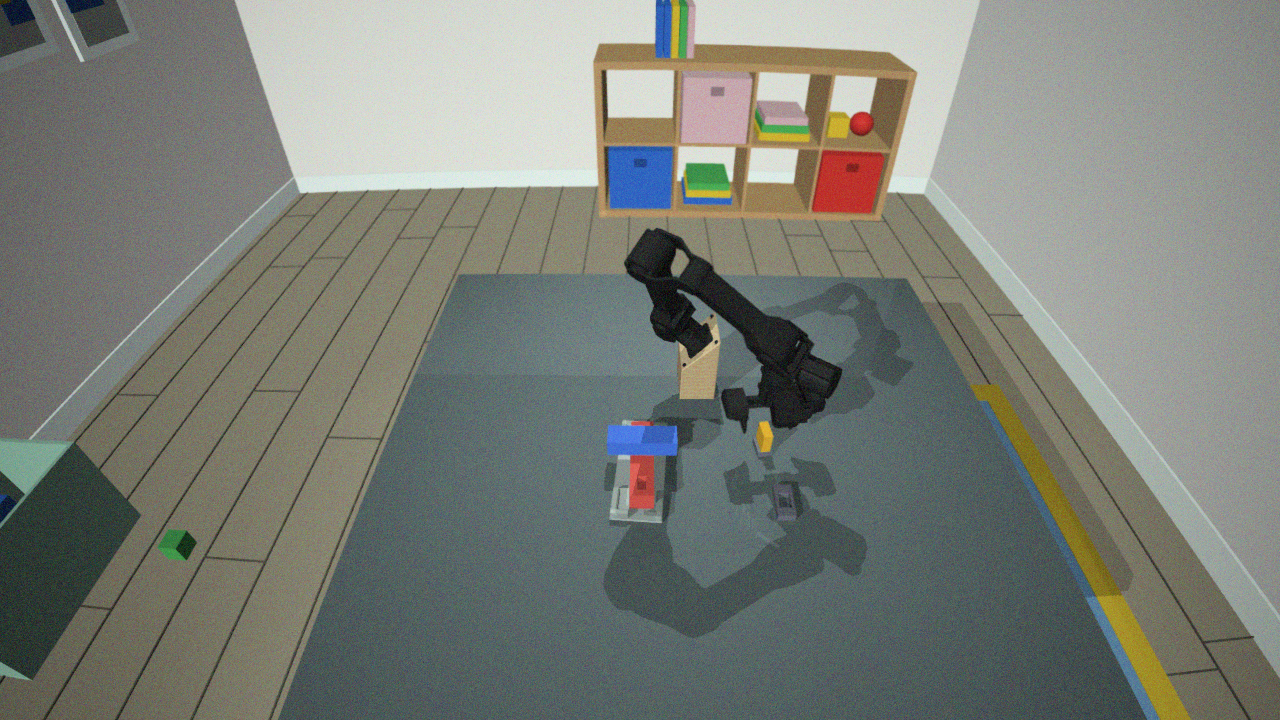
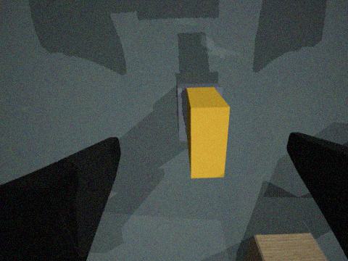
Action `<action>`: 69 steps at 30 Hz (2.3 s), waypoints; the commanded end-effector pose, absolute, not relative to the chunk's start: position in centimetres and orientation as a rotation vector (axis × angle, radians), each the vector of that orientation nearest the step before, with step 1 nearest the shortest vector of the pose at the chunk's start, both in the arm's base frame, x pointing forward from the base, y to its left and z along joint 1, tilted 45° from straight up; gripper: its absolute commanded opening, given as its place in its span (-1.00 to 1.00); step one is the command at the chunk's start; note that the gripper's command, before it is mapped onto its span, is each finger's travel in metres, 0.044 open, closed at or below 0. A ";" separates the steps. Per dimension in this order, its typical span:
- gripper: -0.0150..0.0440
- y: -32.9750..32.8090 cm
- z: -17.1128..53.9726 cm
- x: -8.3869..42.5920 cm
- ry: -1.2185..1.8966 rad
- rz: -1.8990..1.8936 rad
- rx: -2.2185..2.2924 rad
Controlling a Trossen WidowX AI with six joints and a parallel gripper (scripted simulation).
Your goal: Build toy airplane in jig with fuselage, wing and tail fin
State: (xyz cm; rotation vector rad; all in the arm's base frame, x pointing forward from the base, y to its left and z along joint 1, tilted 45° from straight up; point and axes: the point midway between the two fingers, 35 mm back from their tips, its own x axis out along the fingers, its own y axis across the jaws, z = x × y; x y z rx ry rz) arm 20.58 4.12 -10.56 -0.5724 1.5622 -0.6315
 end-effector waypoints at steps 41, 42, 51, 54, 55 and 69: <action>-0.38 1.6 -12.9 20.2 1.558 -0.631 -0.584; -0.40 1.6 -12.9 20.2 1.558 -0.631 -0.584; -0.49 3.3 -12.4 21.3 1.528 -0.572 -0.581; -0.49 3.8 -12.1 21.5 1.524 -0.564 -0.580; -0.49 4.0 -12.0 21.5 1.526 -0.564 -0.580; -0.49 6.7 -9.2 21.9 1.541 -0.581 -0.576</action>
